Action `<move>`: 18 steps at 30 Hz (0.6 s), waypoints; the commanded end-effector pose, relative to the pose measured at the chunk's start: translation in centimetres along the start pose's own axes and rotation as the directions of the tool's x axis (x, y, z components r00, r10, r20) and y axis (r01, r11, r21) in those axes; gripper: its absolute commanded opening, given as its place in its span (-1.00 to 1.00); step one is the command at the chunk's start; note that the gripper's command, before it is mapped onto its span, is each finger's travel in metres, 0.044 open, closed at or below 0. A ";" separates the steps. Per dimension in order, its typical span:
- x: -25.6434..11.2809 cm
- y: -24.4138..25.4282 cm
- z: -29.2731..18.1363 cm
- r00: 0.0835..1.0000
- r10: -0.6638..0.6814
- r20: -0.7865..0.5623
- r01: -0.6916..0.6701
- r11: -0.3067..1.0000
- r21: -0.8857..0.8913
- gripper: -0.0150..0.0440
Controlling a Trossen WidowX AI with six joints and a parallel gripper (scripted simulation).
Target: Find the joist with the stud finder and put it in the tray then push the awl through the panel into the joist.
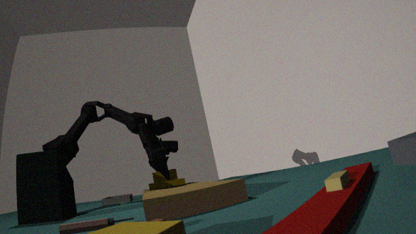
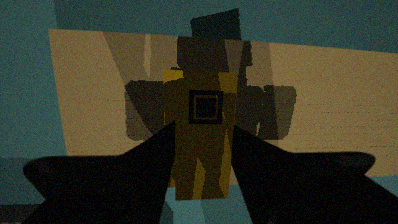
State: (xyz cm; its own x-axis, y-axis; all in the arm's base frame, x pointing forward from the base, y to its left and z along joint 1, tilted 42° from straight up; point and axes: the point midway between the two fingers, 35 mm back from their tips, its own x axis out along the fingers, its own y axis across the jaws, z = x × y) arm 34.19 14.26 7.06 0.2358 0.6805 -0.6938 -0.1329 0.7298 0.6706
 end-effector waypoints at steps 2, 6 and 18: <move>0.0 1.5 0.0 1.000 0.004 -0.002 -0.004 1.000 -0.006 -0.49; 0.0 2.5 0.0 1.000 0.004 -0.002 -0.004 1.000 -0.006 -0.49; 0.0 5.7 0.0 1.000 0.006 -0.001 -0.006 1.000 -0.006 -0.49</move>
State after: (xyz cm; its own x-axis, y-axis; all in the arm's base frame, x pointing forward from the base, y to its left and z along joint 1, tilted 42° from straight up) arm 33.59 17.63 10.20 0.2359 0.6813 -0.6930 -0.1322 0.7290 0.6717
